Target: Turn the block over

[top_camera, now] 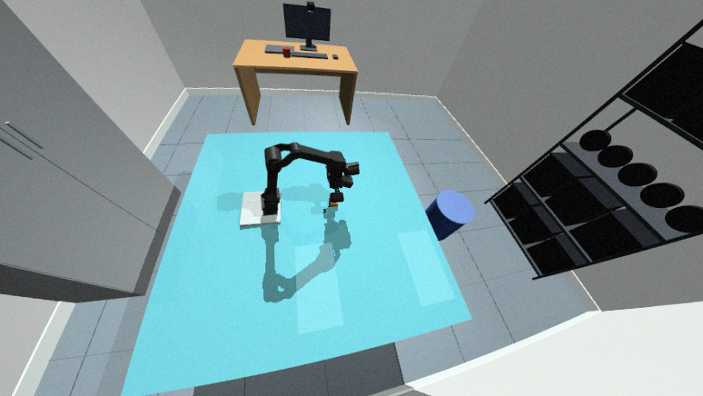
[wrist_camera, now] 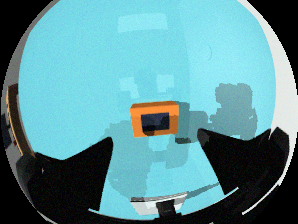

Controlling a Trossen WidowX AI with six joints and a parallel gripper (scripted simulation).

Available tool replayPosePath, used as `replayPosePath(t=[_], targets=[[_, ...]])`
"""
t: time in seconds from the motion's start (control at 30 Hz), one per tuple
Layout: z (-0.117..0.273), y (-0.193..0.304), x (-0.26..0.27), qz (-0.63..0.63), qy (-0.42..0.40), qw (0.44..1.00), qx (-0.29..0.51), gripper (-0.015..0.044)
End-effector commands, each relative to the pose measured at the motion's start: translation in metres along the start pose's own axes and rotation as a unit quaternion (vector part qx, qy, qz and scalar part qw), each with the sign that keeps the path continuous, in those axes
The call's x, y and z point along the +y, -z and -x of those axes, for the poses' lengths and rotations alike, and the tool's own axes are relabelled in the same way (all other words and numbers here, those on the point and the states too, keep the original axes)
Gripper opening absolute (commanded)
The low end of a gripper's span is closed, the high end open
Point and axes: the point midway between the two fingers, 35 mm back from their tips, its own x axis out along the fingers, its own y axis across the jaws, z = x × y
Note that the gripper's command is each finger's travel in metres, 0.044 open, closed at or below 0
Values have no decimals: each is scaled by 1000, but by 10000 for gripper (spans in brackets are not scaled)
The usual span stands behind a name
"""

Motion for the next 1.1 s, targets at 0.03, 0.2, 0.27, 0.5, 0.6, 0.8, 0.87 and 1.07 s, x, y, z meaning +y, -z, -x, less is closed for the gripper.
replayPosePath(t=[0.03, 0.2, 0.27, 0.5, 0.6, 0.8, 0.87, 1.07], targets=[[-10, 0, -1, 0, 2, 1000, 0, 440], [-20, -1, -3, 0, 2, 1000, 0, 440], [-21, -1, -3, 0, 2, 1000, 0, 440], [-33, -1, -3, 0, 2, 1000, 0, 440], [-38, -1, -3, 0, 2, 1000, 0, 440], [-47, -1, -3, 0, 2, 1000, 0, 440], [-51, -1, -3, 0, 2, 1000, 0, 440], [-53, -1, -3, 0, 2, 1000, 0, 361]])
